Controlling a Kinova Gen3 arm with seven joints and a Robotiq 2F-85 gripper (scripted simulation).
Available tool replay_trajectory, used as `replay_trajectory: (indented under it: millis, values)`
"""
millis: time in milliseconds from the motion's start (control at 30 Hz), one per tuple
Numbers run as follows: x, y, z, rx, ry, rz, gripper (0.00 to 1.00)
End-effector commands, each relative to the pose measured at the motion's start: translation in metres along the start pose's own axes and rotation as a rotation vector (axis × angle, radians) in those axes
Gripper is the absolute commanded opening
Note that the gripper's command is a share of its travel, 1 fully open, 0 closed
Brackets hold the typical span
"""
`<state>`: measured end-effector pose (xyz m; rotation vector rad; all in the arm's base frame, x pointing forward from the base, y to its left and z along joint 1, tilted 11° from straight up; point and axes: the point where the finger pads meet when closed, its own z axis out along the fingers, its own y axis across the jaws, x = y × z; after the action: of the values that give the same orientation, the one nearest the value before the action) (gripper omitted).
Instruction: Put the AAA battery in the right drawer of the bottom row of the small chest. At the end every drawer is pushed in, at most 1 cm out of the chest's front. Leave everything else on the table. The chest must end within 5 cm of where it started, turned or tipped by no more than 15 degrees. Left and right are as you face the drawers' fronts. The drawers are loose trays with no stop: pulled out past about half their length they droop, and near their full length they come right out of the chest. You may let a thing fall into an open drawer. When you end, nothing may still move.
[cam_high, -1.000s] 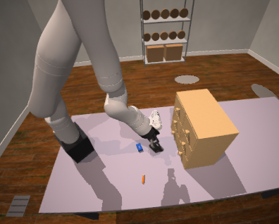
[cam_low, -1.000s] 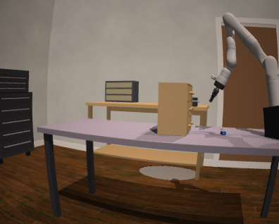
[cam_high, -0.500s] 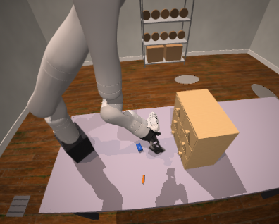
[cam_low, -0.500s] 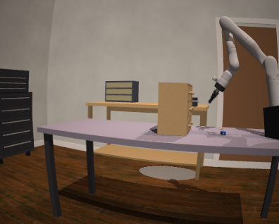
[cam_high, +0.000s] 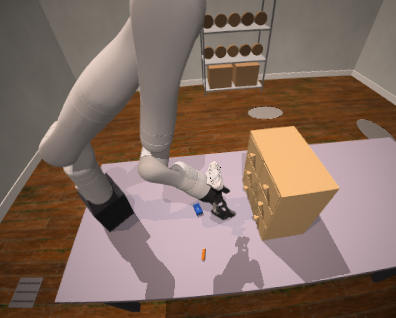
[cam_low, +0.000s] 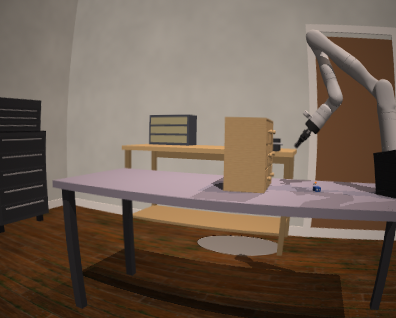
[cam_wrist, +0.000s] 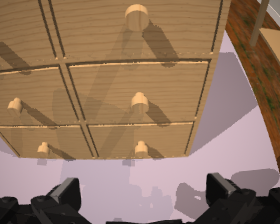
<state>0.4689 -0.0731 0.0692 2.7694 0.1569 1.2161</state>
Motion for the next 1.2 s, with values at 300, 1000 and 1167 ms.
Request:
replay_trajectory:
  millis: [300,1000,1167]
  values:
    - [-0.011,0.0,0.009,0.0,0.042,0.003,1.0]
    - [-0.011,0.0,0.022,0.0,0.169,0.004,1.0]
    - [-0.011,0.0,0.025,0.0,0.203,0.004,1.0]
